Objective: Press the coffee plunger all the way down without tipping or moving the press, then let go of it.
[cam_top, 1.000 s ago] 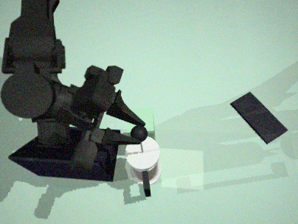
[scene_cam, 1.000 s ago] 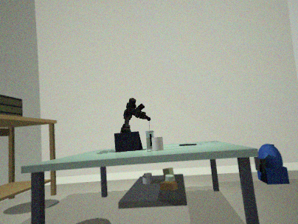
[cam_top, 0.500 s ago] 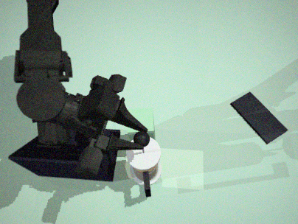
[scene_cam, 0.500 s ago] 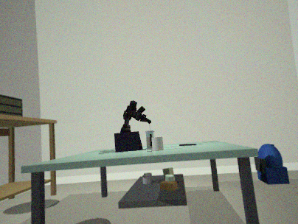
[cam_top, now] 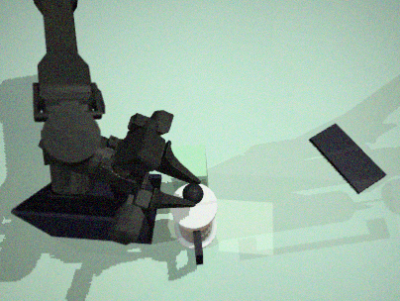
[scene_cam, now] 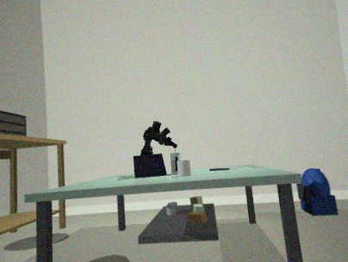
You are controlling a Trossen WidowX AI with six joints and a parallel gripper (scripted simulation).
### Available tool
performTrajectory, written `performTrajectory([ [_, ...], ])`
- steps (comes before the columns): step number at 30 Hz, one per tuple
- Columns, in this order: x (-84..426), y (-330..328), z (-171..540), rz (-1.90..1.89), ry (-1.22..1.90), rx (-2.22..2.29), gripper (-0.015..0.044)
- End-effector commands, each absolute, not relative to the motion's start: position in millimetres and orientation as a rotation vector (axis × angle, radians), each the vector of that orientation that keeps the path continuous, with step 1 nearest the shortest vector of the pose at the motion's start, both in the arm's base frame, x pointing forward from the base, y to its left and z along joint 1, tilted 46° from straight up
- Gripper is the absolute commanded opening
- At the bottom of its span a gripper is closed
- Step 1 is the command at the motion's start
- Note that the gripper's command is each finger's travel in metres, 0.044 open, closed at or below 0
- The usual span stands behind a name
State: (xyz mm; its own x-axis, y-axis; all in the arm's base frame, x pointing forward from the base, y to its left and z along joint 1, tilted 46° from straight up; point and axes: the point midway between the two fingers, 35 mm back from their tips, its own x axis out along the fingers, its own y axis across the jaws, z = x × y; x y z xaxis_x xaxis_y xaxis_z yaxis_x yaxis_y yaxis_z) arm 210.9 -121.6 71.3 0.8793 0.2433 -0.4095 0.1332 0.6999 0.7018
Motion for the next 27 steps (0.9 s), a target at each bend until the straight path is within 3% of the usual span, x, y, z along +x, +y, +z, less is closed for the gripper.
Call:
performTrajectory([
  [1,209.6,-111.6,60.3,0.062,0.532,0.808,0.0128],
  [27,218.5,-105.3,54.3,0.064,0.527,0.81,0.0128],
])
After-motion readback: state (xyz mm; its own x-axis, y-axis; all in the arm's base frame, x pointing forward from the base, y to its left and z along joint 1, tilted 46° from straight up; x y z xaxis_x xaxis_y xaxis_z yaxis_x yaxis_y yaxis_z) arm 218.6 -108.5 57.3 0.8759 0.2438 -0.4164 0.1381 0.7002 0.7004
